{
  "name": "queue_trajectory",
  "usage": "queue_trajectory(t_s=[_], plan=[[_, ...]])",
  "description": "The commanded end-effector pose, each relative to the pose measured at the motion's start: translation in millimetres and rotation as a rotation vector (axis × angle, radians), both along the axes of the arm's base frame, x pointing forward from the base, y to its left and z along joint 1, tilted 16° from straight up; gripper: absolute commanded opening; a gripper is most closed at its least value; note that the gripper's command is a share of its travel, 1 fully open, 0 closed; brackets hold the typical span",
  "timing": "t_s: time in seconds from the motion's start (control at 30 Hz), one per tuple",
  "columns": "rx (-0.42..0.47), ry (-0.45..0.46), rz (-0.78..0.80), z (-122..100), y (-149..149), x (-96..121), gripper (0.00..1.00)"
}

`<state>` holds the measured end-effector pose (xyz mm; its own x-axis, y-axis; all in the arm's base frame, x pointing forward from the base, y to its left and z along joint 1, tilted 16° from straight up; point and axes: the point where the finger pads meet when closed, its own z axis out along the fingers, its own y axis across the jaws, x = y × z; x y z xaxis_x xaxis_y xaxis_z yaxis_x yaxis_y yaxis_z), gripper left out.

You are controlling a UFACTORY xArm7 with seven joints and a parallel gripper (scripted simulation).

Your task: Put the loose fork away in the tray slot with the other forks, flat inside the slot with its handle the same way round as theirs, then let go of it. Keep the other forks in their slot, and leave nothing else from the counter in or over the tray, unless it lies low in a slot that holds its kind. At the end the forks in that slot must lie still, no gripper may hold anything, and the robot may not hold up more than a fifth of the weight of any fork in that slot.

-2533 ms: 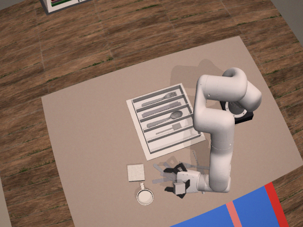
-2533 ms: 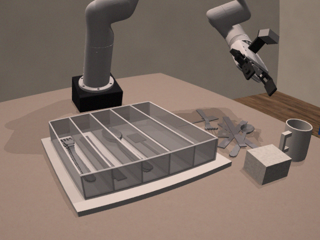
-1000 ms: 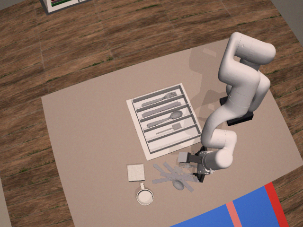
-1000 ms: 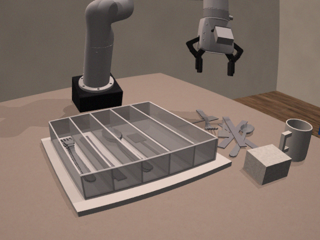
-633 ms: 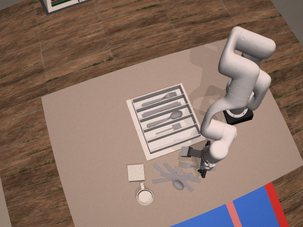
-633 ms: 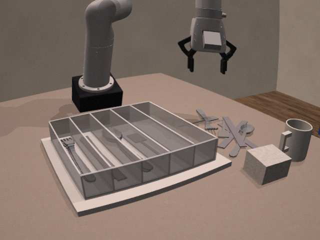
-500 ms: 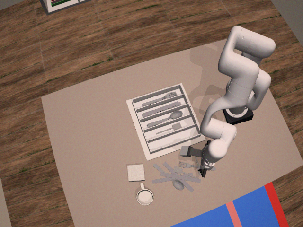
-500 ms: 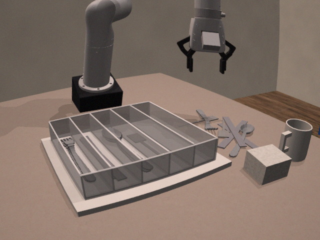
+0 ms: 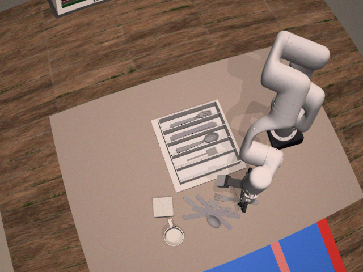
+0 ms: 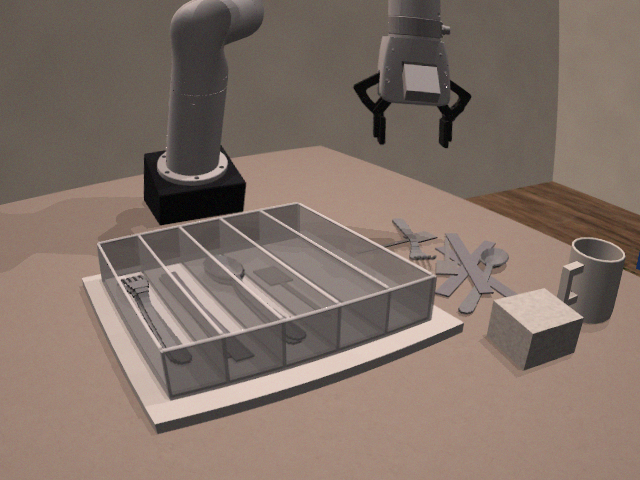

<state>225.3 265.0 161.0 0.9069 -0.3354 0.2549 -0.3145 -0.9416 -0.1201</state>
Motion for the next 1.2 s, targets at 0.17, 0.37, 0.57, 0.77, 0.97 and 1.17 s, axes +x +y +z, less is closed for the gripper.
queue_trajectory(t_s=[0.17, 0.37, 0.57, 0.77, 0.97, 1.17], plan=[[-0.009, 0.0, 0.048, -57, 7, 10, 1.0], [-0.009, 0.0, 0.048, -57, 7, 10, 0.3], [-0.009, 0.0, 0.048, -57, 7, 10, 0.3], [-0.009, 0.0, 0.048, -57, 7, 10, 0.3], [-0.009, 0.0, 0.048, -57, 7, 10, 0.3], [-0.009, 0.0, 0.048, -57, 7, 10, 0.3]])
